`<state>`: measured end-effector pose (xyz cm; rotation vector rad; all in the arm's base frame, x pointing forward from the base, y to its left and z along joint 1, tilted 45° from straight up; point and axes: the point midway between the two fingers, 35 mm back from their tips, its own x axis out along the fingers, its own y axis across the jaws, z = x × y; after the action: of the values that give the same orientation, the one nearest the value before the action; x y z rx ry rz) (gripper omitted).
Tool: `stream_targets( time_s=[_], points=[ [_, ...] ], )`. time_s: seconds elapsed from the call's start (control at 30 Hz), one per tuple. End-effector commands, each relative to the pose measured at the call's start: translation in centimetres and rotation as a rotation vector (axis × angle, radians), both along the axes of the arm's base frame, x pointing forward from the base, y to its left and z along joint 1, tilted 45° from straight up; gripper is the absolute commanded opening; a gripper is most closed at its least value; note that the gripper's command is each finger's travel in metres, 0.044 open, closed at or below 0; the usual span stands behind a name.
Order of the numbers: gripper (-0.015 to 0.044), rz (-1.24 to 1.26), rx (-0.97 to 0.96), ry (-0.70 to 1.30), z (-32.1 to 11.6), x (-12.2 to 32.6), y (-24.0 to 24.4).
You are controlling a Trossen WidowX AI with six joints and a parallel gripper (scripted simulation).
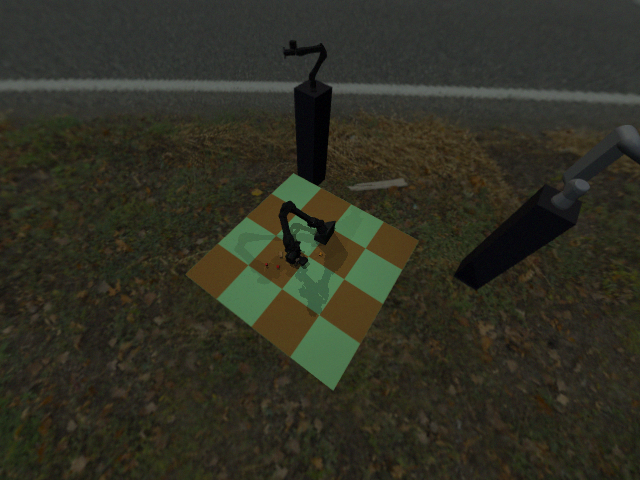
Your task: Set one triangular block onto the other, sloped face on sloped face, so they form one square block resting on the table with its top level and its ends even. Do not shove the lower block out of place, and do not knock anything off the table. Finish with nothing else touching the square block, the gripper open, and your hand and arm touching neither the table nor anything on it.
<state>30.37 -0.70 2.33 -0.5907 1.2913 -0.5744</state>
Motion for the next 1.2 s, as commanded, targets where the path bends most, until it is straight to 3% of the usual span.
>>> stream_targets(
  time_s=[0.0, 0.07, 0.33, 0.63, 1.17],
  points=[
    [0.0394, 0.000, -0.001, 0.000, 0.0, 0.0, 0.0],
    [0.0440, 0.000, -0.001, 0.000, 0.0, 0.0, 0.0],
    [0.0440, 0.000, 0.000, 0.000, 0.2, 0.0, 0.2],
    [0.0440, 0.000, 0.004, 0.003, 7.7, -2.0, 7.6],
    [0.0440, 0.014, 0.003, 0.002, 7.1, -1.6, 7.4]
  ],
)
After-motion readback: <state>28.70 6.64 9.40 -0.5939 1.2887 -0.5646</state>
